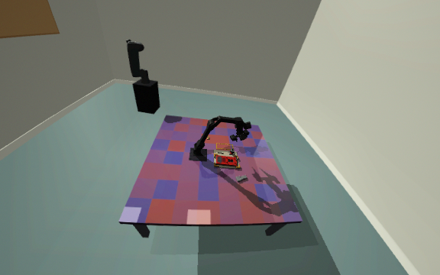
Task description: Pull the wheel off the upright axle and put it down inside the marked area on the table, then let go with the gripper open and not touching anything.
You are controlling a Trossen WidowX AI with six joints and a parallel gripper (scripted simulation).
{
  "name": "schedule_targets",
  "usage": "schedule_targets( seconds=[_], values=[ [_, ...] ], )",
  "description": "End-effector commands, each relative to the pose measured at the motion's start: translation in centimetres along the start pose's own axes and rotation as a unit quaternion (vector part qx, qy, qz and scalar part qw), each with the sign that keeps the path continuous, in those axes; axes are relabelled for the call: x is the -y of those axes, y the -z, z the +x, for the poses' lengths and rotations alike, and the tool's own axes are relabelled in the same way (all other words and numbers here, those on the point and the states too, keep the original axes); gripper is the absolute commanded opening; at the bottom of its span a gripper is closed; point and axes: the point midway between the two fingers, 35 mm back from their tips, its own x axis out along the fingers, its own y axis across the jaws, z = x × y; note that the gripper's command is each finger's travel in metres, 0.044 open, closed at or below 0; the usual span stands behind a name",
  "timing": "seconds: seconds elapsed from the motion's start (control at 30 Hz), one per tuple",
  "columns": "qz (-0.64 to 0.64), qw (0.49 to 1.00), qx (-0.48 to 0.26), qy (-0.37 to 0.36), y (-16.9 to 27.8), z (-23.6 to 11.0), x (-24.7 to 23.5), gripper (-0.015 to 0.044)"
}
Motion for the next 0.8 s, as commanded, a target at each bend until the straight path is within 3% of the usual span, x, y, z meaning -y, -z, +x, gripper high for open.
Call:
schedule_targets(
  seconds=[0.0, 0.1, 0.53, 0.77],
  values=[
    [0.131, 0.985, 0.027, 0.106, -1.6, 1.9, 4.1, 0.03],
    [0.18, 0.972, 0.042, 0.144, -2.2, 2.3, 5.6, 0.03],
    [0.18, 0.972, 0.042, 0.145, -1.8, 2.2, 6.4, 0.03],
    [0.18, 0.972, 0.042, 0.145, -2.0, 5.1, 7.1, 0.03]
  ],
)
